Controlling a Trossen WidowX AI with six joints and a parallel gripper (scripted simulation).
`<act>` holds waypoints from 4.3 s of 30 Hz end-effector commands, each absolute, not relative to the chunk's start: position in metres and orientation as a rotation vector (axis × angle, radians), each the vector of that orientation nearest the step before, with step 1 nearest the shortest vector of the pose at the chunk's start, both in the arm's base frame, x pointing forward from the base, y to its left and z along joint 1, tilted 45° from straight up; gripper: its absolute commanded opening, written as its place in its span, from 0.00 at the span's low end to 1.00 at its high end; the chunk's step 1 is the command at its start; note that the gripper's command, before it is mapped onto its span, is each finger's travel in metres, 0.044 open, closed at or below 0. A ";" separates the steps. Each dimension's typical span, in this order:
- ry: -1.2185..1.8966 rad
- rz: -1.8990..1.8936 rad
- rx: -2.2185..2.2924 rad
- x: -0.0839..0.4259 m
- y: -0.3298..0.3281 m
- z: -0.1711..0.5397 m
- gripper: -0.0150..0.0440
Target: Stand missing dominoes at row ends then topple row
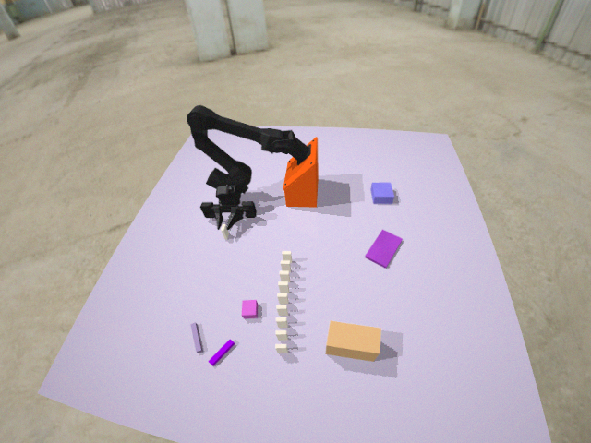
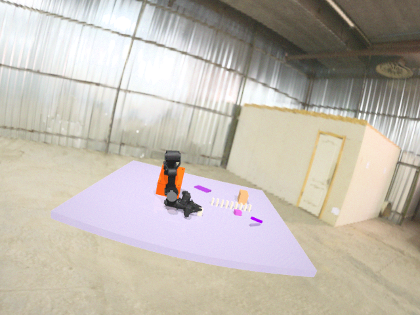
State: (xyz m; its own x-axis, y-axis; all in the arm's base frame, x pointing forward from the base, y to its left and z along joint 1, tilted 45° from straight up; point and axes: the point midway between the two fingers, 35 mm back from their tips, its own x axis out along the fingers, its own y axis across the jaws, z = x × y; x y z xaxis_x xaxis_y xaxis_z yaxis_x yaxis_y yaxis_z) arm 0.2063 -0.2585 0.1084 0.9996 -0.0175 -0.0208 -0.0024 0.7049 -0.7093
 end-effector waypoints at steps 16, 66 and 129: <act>0.026 -0.009 -0.789 0.207 -0.224 0.142 1.00; 0.600 -1.494 0.611 0.236 -0.195 0.172 1.00; 0.642 -1.446 0.590 0.242 -0.233 0.128 0.44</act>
State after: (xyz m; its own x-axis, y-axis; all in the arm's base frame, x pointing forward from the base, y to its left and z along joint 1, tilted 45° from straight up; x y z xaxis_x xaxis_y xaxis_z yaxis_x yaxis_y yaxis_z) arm 0.2347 -0.2475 0.1177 -0.0038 -0.7105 -0.7036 0.9997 0.0129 -0.0185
